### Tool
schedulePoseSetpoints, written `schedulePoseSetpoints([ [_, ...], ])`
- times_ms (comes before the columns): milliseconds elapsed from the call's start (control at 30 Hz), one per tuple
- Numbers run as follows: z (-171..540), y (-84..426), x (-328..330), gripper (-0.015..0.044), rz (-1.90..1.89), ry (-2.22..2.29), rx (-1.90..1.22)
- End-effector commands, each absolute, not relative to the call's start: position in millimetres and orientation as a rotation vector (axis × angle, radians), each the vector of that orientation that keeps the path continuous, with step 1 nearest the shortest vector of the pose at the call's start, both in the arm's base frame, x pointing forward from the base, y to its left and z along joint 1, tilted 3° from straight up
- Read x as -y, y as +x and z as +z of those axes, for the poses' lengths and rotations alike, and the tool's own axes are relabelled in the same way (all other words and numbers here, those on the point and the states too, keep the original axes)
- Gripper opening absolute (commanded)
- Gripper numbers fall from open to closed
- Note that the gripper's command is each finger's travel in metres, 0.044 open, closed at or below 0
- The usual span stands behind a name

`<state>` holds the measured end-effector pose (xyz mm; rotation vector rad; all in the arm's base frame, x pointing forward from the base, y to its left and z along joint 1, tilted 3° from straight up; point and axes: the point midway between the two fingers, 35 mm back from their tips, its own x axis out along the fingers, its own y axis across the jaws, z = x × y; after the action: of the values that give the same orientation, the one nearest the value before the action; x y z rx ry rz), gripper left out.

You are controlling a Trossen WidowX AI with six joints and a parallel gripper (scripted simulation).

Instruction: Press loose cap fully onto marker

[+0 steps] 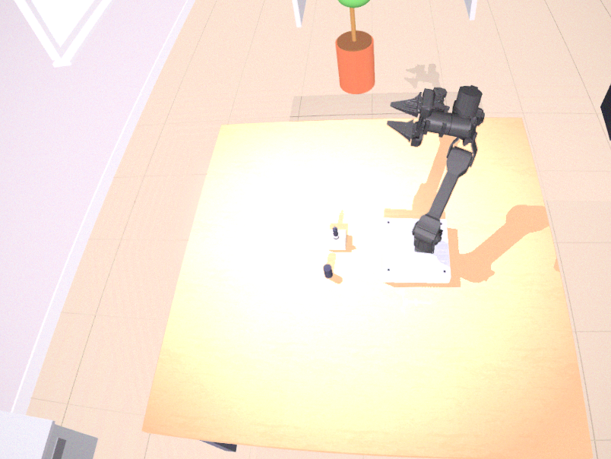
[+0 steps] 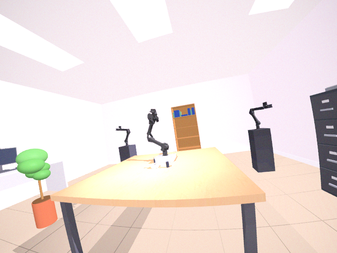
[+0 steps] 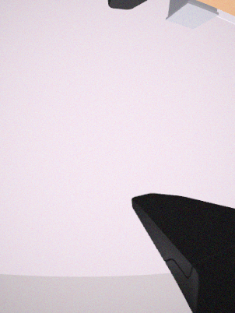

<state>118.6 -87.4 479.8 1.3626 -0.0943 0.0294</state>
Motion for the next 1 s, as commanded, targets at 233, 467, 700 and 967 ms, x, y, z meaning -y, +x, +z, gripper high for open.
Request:
schedulePoseSetpoints([
  [233, 469.0, 158.4, -21.2, 0.0240, 0.027, 0.725, -0.065],
  [467, 403.7, 225.2, -98.3, 0.0240, 0.017, 0.191, -0.341],
  [700, 304.9, 282.7, -137.6, 0.0240, 0.125, -0.262, -0.720],
  [967, 170.9, 314.8, -140.9, 0.0240, 0.427, -0.579, -1.225],
])
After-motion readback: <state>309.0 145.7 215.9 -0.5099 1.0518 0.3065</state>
